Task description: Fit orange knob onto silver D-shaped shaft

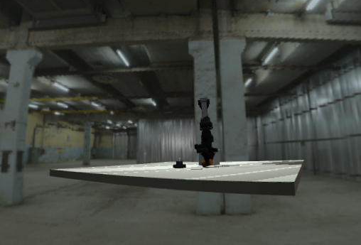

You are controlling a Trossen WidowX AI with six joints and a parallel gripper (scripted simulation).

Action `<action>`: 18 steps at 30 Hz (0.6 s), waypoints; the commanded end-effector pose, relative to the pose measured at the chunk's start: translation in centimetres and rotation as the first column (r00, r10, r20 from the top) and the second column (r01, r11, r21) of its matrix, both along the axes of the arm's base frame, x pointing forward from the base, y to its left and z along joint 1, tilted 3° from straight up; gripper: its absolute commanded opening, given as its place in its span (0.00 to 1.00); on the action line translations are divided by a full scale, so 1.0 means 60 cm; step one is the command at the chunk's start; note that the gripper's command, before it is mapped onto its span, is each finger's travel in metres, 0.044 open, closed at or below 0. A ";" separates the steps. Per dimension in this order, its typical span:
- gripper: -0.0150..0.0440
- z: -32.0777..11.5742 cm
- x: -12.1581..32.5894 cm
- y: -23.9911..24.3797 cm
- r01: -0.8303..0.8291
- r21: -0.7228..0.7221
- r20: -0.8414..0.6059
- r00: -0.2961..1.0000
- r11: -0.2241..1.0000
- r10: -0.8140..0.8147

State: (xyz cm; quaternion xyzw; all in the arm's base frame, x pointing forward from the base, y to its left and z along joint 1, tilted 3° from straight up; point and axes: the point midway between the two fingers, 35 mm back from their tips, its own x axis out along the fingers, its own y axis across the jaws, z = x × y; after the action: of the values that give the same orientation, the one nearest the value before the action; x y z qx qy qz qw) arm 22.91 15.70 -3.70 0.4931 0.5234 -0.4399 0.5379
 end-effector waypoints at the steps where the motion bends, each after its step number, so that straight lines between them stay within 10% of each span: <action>1: 0.56 0.003 0.000 -0.006 -0.008 0.060 -0.006 1.000 0.998 0.008; 18: 0.56 0.014 0.003 -0.037 -0.021 0.342 -0.039 0.999 0.940 0.037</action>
State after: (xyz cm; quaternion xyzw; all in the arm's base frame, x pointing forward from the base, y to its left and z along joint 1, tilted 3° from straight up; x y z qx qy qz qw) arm 23.13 13.80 -2.90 0.5541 0.6010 -0.3590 0.4505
